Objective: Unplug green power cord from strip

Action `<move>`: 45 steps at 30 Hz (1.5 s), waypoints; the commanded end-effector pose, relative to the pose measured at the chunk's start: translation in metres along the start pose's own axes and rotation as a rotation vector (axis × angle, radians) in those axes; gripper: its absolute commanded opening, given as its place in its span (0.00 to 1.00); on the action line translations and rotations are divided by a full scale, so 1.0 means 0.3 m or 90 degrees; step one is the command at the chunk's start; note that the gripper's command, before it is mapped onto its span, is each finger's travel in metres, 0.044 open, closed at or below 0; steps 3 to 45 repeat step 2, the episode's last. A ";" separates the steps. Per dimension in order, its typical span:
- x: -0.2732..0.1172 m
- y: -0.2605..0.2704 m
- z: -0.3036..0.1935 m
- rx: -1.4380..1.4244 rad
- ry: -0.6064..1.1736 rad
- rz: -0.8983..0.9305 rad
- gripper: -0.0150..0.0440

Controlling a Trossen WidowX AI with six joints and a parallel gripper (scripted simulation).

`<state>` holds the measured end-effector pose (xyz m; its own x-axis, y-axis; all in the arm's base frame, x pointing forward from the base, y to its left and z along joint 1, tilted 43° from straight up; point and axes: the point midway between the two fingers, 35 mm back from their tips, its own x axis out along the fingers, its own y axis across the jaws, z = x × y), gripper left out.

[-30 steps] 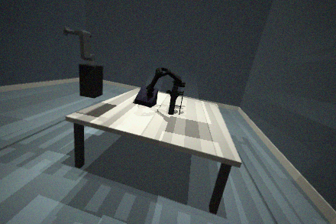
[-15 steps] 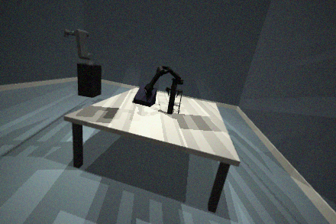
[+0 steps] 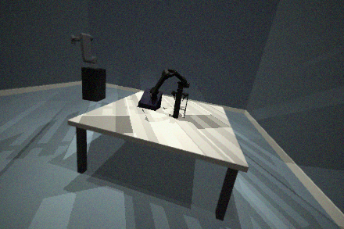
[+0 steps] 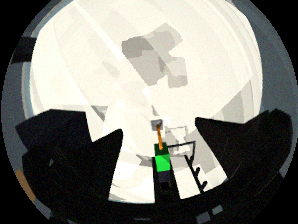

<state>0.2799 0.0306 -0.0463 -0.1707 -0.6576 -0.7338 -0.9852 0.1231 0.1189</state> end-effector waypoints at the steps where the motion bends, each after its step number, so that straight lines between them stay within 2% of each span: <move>1: -0.003 -0.002 0.004 0.003 -0.004 0.001 1.00; 45: -0.003 -0.002 0.004 0.003 -0.004 0.001 1.00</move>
